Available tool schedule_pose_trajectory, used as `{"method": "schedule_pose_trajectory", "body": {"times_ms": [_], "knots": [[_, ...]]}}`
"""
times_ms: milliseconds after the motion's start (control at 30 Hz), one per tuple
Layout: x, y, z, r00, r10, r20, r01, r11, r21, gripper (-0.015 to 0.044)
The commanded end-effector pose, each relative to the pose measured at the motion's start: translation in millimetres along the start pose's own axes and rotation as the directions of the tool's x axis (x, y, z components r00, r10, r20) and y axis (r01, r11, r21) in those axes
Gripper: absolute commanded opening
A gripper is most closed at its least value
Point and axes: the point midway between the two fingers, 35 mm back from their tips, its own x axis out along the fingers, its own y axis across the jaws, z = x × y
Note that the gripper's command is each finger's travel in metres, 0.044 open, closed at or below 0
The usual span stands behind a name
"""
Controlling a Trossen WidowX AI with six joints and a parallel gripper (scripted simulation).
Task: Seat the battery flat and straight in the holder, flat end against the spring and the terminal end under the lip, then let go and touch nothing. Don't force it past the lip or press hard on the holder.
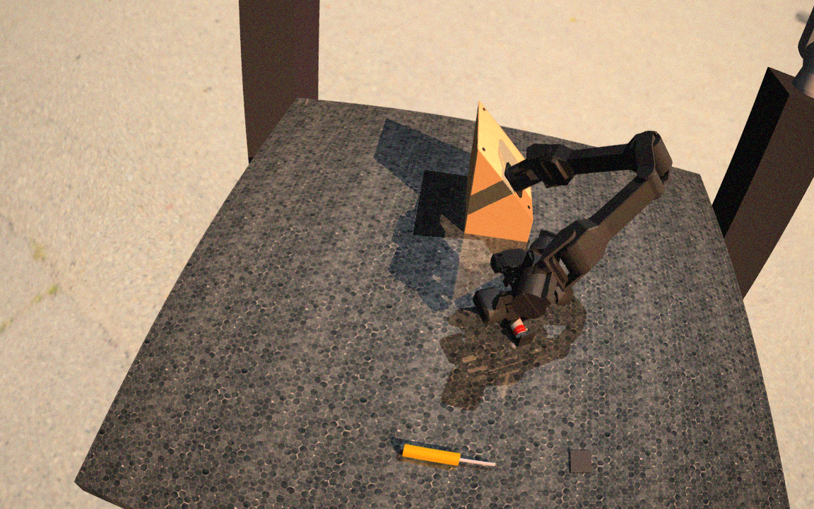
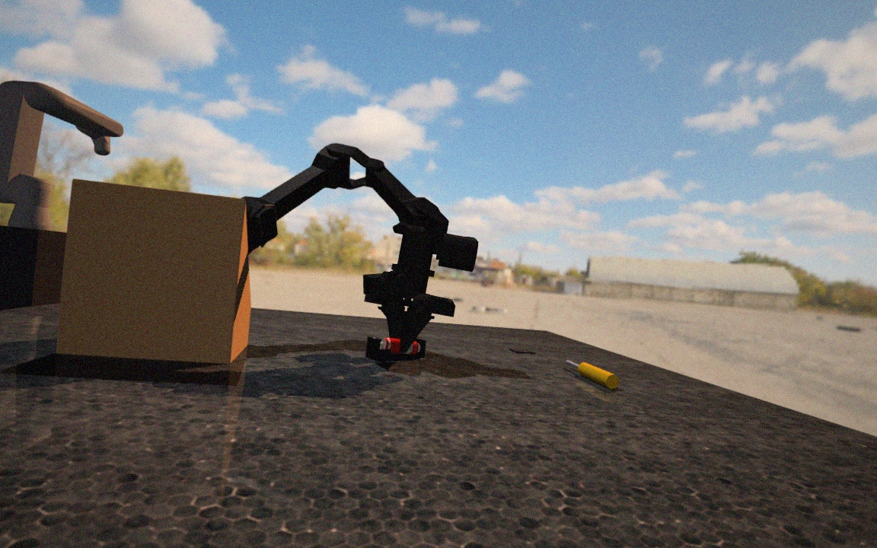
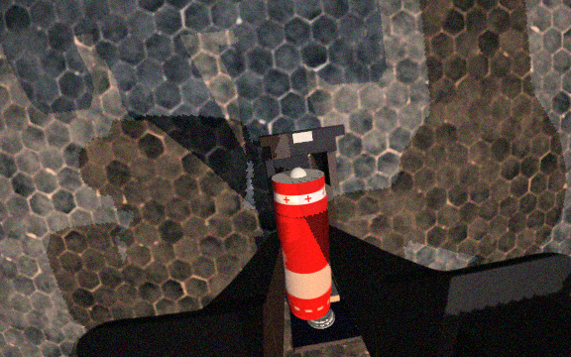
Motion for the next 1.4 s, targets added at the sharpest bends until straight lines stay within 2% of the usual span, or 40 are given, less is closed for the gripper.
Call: {"method": "schedule_pose_trajectory", "body": {"times_ms": [0,1367], "knots": [[1.8,-1.5,-3.9,0.999,-0.005,-0.032,0.004,1.0,-0.015,0.0076],[3.7,-4.1,0.3,0.97,0.015,-0.242,-0.021,0.999,-0.025,0.0076]]}}
